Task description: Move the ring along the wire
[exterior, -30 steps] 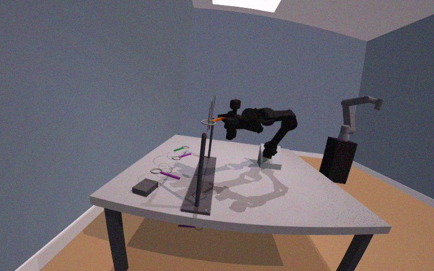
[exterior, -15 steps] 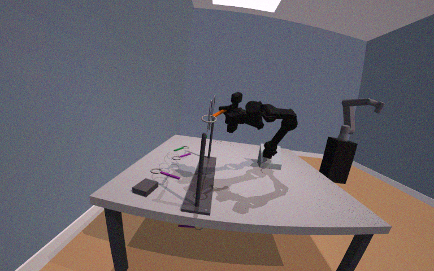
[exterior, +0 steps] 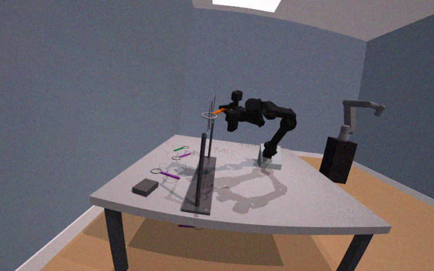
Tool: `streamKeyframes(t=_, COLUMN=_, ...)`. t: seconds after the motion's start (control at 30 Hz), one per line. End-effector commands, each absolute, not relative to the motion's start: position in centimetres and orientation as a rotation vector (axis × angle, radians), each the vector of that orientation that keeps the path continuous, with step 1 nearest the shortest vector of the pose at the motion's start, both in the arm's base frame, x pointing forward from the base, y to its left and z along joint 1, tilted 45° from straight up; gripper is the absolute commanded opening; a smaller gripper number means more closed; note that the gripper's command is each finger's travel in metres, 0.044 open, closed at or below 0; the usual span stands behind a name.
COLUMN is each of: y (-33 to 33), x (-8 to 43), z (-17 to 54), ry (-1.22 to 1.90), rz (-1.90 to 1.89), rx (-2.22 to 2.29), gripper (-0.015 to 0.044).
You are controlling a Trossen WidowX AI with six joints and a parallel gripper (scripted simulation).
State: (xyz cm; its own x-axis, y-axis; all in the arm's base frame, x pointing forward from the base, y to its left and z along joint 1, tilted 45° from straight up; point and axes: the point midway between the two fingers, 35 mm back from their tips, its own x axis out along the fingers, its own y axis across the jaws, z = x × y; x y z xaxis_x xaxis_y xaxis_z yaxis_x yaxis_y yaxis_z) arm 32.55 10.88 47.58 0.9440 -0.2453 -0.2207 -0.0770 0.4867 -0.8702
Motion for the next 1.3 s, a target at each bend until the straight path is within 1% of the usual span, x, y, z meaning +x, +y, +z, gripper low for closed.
streamKeyframes(t=0.0, y=11.0, x=32.5, z=47.4, ry=0.346, rz=-0.087, rx=-1.009, gripper=-0.015)
streamKeyframes(t=1.27, y=14.6, x=32.0, z=44.7, ry=0.452, rz=0.155, rx=-0.281, gripper=-0.015)
